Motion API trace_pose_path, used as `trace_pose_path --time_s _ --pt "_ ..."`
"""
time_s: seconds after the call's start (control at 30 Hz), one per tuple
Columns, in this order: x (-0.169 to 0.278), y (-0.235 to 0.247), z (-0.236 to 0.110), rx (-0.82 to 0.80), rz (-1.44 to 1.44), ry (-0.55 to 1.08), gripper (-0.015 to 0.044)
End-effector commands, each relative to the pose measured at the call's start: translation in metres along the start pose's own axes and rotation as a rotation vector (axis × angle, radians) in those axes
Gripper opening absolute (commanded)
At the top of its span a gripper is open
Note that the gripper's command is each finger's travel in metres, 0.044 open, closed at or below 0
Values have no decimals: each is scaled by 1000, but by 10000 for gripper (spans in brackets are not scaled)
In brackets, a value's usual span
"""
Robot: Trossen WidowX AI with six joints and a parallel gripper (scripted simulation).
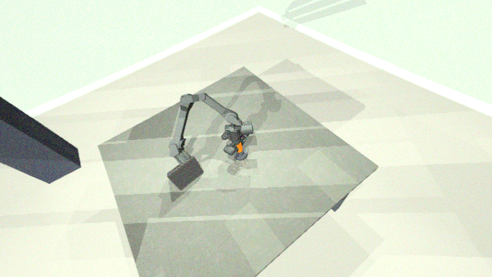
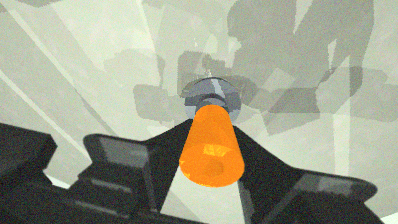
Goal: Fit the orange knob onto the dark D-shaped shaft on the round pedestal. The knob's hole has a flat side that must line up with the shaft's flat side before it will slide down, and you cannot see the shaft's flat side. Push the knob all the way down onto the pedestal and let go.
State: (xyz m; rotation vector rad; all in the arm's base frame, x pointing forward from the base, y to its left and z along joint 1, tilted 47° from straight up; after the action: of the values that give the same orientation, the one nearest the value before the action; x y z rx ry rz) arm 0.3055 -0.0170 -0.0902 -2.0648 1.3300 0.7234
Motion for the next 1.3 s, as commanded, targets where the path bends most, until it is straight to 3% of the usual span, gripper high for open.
trace_pose_path --time_s 0.0,0.37,0.6,1.27 --pt "0 0 1 1 -7 0 0" --pt "0 0 -5 1 -16 0 0" --pt "1 -2 -3 1 -216 0 0" --pt "0 0 0 1 -216 0 0"
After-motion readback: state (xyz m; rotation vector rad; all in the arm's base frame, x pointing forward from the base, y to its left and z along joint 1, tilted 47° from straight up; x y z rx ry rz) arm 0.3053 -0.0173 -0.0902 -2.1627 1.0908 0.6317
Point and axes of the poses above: the point midway between the two fingers, 35 mm back from their tips, its own z axis out along the fingers, its own y axis across the jaws, x = y × z, the point moved 2 cm from there along -z, back along the fingers, and after that the axes turned 1 degree about z, right-handed, at the moved point
